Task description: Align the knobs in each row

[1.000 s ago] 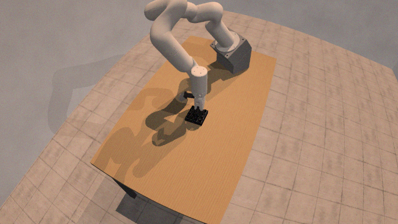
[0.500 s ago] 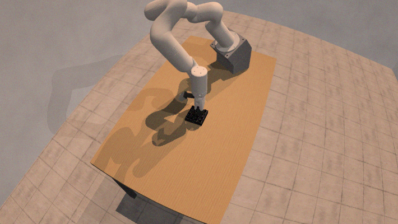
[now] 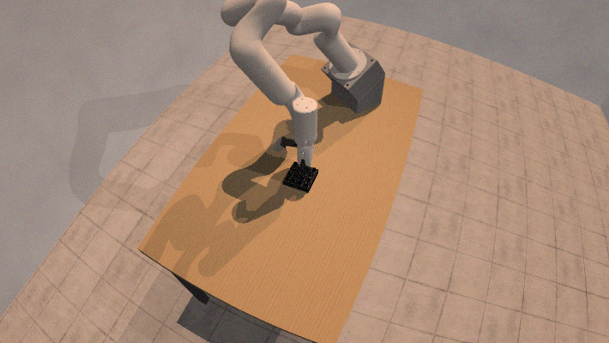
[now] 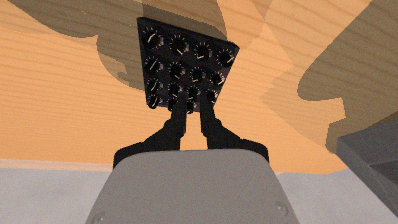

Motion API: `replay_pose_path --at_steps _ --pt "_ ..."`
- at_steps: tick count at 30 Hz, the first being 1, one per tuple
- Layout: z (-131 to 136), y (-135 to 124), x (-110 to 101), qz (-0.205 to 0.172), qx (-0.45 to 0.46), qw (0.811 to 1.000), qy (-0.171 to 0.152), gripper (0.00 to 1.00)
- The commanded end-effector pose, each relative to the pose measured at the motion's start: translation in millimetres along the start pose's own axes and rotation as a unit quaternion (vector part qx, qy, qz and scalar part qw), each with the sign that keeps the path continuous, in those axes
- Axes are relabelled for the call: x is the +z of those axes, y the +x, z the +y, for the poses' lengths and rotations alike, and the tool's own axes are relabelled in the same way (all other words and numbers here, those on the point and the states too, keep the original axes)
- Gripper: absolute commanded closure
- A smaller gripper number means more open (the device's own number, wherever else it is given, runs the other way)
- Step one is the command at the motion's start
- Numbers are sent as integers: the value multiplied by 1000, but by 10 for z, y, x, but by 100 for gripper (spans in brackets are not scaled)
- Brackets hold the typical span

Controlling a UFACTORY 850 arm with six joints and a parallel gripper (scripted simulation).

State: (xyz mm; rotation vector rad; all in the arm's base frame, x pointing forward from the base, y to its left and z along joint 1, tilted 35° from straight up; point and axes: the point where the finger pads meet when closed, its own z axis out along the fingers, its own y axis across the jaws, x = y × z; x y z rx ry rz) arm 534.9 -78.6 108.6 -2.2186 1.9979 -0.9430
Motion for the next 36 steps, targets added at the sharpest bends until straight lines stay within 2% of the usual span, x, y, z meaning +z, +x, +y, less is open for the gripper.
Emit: replay_pose_path --at_steps 1,25,36 --pt "-5 1 -128 0 0 1000 0 81" --pt "-3 1 -179 0 7 1000 0 81" --pt "37 -9 -217 0 157 988 0 81"
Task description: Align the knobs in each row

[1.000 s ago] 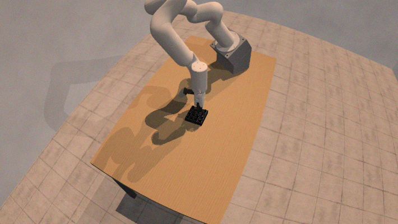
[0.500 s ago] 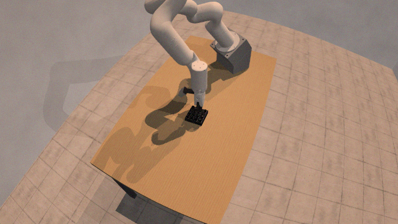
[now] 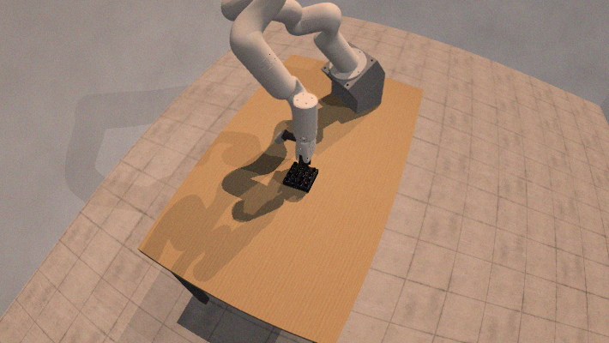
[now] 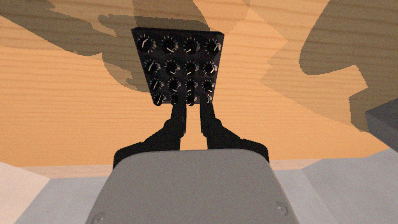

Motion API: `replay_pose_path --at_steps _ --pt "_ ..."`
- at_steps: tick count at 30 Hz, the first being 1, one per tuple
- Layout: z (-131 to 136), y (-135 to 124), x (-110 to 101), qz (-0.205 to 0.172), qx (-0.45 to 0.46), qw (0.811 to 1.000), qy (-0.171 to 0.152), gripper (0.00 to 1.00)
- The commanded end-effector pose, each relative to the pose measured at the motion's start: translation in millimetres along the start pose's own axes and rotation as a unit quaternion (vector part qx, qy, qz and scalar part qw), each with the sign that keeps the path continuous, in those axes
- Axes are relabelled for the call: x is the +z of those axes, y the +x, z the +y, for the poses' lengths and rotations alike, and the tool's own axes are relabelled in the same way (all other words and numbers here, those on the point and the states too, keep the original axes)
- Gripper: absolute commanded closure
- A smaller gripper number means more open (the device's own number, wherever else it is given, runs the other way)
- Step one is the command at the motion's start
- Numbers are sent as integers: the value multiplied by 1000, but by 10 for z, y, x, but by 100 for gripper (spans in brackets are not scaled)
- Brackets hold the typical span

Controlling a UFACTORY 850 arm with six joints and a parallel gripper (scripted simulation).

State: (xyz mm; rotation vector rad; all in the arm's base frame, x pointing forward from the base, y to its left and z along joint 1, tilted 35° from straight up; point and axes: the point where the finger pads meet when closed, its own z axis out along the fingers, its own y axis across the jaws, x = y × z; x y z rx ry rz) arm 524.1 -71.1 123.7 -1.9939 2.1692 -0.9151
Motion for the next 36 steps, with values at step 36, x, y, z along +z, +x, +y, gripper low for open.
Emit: replay_pose_path --at_steps 36 --pt "144 -6 -131 -4 502 865 4 81"
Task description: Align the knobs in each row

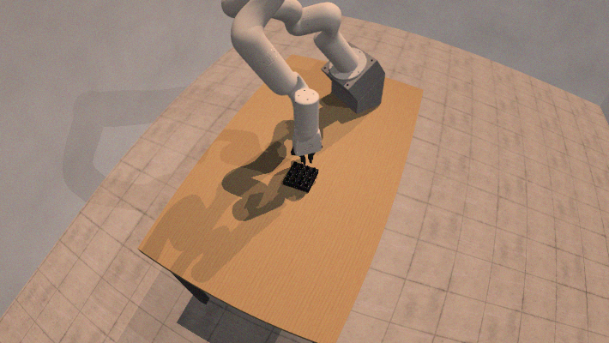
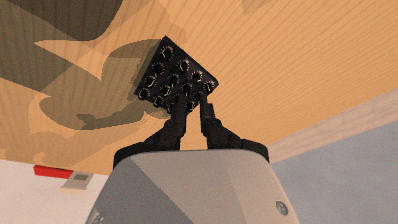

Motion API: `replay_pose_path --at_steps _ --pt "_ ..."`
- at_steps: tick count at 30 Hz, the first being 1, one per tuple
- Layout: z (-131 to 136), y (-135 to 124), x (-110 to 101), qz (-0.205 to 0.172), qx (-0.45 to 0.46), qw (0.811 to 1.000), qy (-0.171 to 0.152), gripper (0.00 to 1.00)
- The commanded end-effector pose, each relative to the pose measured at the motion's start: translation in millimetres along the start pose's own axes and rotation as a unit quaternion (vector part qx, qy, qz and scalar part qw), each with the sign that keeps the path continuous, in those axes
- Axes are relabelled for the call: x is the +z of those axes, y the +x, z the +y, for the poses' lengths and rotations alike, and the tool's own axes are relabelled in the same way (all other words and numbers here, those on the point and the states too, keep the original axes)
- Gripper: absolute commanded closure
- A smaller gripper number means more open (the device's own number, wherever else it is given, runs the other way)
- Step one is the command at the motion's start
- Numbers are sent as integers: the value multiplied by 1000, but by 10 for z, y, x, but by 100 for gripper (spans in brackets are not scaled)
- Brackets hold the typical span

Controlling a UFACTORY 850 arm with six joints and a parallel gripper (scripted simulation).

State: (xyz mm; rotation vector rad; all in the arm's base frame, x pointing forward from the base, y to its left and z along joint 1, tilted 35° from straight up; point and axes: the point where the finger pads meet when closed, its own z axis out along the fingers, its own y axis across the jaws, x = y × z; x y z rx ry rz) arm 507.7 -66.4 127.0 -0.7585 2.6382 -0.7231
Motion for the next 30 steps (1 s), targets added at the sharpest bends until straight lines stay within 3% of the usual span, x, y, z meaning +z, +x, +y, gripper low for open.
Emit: replay_pose_path --at_steps 1,9,19,30 --pt "11 13 -20 -12 77 997 4 81" --pt "29 35 -43 -12 173 985 3 81" --pt "52 65 -73 -12 299 954 1 81" --pt "55 69 -77 -12 315 949 1 81"
